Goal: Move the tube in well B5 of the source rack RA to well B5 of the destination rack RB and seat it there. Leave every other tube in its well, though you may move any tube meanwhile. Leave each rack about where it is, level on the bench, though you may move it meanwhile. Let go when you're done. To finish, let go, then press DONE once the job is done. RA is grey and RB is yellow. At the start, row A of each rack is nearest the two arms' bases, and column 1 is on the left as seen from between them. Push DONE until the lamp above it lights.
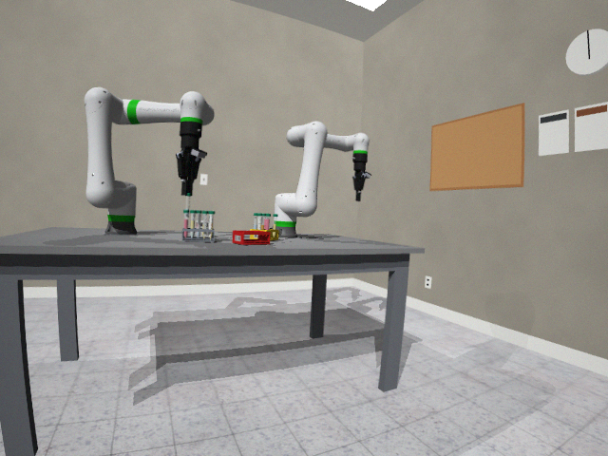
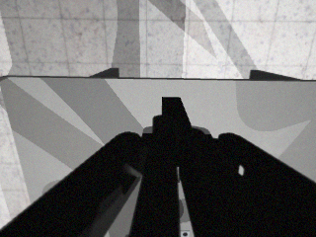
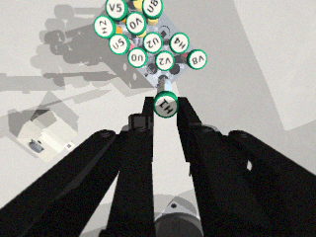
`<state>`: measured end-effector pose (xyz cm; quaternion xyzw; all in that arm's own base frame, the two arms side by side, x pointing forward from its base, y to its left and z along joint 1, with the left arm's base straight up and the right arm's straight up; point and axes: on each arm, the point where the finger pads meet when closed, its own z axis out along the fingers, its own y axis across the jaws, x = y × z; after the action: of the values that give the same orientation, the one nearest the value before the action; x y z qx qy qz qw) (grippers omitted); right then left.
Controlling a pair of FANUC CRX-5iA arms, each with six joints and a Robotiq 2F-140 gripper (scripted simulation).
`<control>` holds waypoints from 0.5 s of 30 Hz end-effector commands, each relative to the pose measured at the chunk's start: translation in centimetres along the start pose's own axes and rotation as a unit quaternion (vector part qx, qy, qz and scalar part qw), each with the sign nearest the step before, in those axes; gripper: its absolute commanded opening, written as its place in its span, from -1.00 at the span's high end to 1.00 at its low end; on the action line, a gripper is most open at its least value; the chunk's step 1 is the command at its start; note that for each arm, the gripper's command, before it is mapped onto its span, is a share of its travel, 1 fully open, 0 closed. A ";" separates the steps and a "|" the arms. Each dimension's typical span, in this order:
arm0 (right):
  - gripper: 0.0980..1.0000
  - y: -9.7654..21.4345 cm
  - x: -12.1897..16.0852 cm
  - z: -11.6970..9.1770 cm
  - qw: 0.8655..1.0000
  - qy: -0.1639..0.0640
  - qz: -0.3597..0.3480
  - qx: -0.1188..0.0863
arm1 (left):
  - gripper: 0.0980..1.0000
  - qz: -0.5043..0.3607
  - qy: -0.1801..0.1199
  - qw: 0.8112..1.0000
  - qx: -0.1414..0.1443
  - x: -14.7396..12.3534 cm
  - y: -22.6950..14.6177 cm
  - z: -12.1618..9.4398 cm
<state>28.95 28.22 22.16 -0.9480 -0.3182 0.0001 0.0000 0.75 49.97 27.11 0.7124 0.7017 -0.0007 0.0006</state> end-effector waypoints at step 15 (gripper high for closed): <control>1.00 -0.2 -0.1 0.2 1.000 0.001 0.000 0.000 | 1.00 0.000 0.001 1.000 0.000 0.0 0.0 -0.1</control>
<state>28.66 28.29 21.91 -0.9480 -0.3183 0.0002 0.0000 0.75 49.97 27.11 0.7124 0.7017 -0.0007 0.0006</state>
